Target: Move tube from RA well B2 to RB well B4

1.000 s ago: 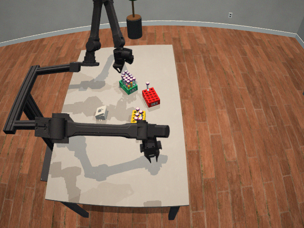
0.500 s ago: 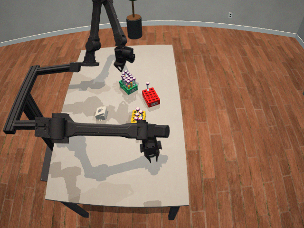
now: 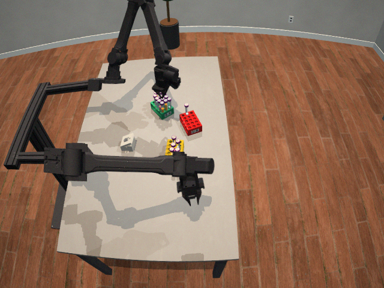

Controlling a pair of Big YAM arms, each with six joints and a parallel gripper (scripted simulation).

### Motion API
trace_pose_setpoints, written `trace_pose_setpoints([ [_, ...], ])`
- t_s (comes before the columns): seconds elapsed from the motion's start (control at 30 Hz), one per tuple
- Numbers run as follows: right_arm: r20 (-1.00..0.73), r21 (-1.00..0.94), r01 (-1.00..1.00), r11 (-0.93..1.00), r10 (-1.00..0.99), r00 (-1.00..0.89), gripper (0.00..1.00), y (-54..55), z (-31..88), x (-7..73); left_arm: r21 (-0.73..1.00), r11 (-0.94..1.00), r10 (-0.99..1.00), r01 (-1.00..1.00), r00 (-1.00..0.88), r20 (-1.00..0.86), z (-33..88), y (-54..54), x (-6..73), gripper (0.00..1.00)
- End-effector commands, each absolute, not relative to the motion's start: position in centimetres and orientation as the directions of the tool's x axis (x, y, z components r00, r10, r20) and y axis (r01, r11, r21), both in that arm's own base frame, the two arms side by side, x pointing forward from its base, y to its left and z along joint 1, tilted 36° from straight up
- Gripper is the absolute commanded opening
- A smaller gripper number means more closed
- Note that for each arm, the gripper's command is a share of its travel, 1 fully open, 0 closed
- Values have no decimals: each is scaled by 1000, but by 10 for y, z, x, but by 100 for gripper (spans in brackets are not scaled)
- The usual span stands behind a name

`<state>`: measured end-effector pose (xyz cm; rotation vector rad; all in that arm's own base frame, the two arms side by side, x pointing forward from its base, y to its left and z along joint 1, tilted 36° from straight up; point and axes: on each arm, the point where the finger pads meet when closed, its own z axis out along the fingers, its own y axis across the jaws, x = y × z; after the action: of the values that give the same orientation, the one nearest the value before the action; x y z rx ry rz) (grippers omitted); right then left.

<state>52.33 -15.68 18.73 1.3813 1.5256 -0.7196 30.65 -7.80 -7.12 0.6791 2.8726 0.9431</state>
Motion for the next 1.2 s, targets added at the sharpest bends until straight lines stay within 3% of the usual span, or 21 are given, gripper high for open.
trace_pose_setpoints([
  [0.0, -901, 184, 962, 201, 426, 83, 30, -155, 199, 530, 575, 719, 420, 391, -903, 89, -80, -103, 325, 30],
  [0.43, -901, 184, 962, 201, 426, 83, 30, -155, 199, 530, 575, 723, 411, 383, -908, 87, -108, -153, 369, 30],
  [1.17, -901, 184, 962, 201, 426, 83, 30, -155, 199, 530, 579, 729, 407, 366, -911, 64, -36, -83, 451, 30],
])
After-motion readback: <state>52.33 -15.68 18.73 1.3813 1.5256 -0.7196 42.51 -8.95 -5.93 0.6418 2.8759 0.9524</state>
